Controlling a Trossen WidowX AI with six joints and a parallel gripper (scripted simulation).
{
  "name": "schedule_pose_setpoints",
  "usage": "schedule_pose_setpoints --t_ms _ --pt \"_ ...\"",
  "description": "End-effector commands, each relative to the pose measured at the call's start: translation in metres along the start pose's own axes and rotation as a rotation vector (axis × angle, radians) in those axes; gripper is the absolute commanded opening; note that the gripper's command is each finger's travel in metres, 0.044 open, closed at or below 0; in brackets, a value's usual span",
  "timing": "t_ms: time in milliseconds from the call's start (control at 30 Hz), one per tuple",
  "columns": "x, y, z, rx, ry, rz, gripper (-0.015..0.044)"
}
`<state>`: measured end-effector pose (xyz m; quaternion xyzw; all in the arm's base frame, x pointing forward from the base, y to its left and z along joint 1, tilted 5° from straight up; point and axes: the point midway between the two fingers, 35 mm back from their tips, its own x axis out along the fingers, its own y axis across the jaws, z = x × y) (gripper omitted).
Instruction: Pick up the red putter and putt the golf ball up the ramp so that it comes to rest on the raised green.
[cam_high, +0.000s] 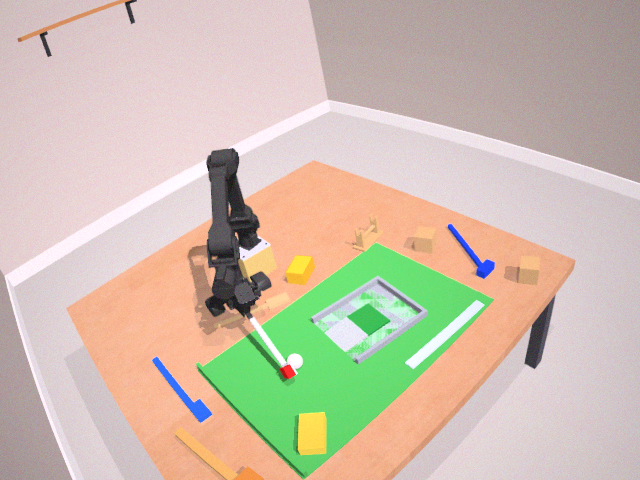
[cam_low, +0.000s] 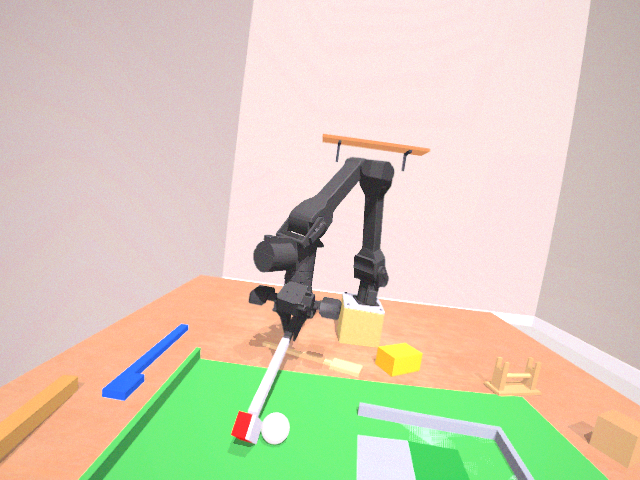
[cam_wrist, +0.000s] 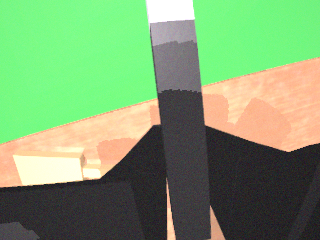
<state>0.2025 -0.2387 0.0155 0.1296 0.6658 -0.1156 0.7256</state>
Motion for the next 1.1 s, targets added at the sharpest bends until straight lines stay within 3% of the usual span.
schedule_pose_setpoints --t_ms 0,233,533,1067 --pt "-0.001 0.049 -0.004 -0.013 -0.005 0.004 0.0" --pt "-0.006 0.067 -0.008 -0.014 -0.004 0.007 0.0" --pt "-0.059 0.066 -0.009 -0.014 -0.005 0.006 0.0" --pt "-0.051 0.067 -0.008 -0.012 0.0 0.012 0.0"
